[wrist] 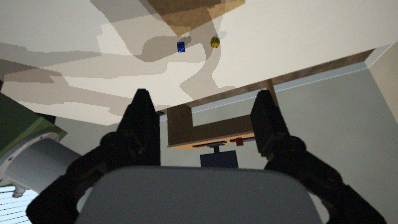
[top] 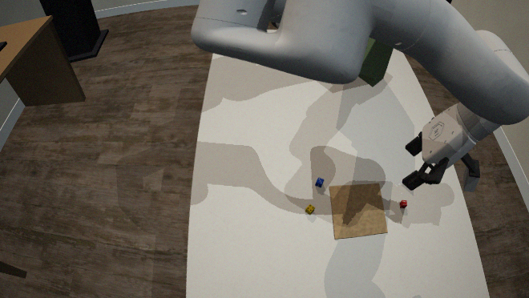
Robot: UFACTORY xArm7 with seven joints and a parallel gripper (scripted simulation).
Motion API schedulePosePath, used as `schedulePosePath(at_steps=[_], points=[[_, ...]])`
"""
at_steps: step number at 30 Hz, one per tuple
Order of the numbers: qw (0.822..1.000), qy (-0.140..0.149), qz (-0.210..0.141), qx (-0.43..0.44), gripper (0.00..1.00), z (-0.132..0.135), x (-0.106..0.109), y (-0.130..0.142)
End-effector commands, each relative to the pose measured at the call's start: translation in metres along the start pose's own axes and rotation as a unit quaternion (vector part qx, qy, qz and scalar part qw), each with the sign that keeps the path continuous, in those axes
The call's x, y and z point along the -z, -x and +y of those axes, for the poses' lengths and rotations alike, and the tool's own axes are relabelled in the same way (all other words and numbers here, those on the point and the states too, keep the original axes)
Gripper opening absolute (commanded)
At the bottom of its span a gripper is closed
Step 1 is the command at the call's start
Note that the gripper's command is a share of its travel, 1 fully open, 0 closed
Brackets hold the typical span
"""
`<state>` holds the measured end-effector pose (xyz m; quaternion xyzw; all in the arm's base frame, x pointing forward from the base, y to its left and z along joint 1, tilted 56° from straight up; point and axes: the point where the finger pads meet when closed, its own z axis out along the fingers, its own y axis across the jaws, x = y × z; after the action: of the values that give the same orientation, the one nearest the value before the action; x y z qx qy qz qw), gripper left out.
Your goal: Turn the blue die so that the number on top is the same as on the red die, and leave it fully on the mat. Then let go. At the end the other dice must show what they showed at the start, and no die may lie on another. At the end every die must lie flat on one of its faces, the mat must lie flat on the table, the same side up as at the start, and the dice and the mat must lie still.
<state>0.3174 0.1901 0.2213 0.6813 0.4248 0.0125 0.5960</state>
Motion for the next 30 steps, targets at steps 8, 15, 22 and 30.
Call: schedulePosePath(at_steps=[8,15,22,30], points=[[0.992,-0.055,0.082,-0.077,1.00,0.051,-0.059,0.045],[0.980,-0.080,0.131,-0.126,1.00,0.060,-0.091,0.075],[0.968,-0.092,0.169,-0.160,1.00,0.059,-0.109,0.093],[0.965,-0.095,0.180,-0.168,1.00,0.058,-0.112,0.097]])
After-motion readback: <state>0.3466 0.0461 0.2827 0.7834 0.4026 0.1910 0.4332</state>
